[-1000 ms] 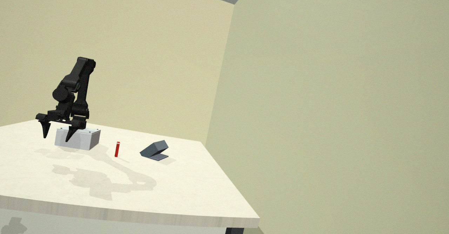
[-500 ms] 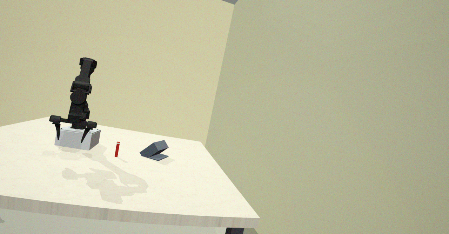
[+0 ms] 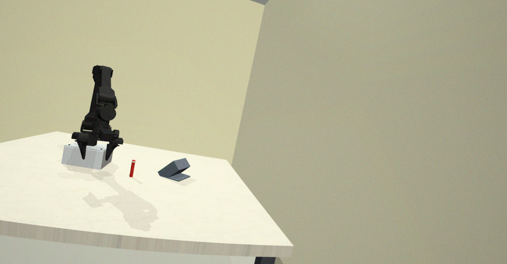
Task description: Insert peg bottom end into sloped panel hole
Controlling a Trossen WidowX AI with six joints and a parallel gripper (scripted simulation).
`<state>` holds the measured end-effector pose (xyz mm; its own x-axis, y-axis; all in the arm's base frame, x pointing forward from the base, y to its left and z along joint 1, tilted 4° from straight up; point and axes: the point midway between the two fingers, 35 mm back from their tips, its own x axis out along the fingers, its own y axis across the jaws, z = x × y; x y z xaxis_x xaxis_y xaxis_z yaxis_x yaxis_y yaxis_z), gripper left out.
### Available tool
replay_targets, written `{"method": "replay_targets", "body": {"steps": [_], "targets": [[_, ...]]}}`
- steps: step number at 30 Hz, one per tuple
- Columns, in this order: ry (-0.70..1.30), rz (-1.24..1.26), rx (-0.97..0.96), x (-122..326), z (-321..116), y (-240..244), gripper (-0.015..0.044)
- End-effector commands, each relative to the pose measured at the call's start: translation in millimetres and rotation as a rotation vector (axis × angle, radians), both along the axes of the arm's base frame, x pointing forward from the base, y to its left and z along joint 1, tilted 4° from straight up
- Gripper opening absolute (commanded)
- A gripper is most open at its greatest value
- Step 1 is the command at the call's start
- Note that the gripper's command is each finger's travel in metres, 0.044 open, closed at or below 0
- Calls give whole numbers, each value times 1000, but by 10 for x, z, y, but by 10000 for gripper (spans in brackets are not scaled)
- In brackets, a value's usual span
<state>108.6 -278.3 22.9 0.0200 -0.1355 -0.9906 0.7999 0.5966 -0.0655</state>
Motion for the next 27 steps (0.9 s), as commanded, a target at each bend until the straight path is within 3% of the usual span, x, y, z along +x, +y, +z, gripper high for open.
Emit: {"method": "replay_targets", "body": {"steps": [1,27], "targets": [[4,89,14,124,6,51,440],[50,786,94,957,79,608,440]]}}
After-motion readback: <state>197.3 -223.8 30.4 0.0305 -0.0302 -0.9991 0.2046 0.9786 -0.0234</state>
